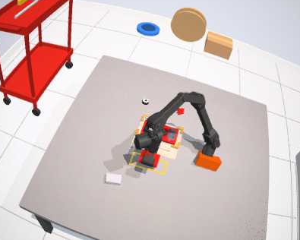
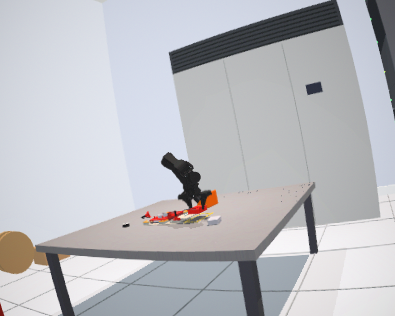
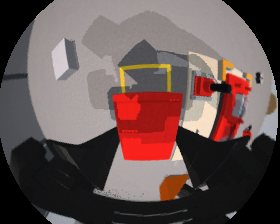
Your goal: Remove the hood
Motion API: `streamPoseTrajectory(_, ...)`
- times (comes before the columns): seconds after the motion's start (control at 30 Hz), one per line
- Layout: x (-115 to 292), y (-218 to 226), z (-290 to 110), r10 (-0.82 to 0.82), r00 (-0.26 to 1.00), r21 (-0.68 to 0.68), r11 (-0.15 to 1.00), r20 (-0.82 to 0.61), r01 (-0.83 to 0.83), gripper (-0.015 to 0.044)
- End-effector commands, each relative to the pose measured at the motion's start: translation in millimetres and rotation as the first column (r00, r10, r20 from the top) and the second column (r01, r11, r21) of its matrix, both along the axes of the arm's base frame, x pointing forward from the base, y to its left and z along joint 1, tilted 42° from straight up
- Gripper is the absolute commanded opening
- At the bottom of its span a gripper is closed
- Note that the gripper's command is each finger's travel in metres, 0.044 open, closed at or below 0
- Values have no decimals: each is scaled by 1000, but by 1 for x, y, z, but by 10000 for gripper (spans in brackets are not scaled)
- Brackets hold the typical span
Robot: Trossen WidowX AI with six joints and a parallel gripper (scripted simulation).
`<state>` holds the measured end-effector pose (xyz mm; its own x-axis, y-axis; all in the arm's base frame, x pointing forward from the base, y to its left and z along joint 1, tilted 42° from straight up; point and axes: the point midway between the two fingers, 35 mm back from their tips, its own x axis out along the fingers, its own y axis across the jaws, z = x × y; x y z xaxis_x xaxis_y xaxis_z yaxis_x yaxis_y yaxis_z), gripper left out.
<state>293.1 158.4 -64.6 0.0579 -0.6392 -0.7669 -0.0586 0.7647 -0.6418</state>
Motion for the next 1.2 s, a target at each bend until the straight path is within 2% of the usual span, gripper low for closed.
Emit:
streamPoseTrajectory(0.0, -2, -5, -4, 2, 1000, -9, 1000, -9, -2, 0)
streamPoseTrajectory(1.17, -1, -14, -13, 2, 1000, -10, 1000, -9, -2, 0)
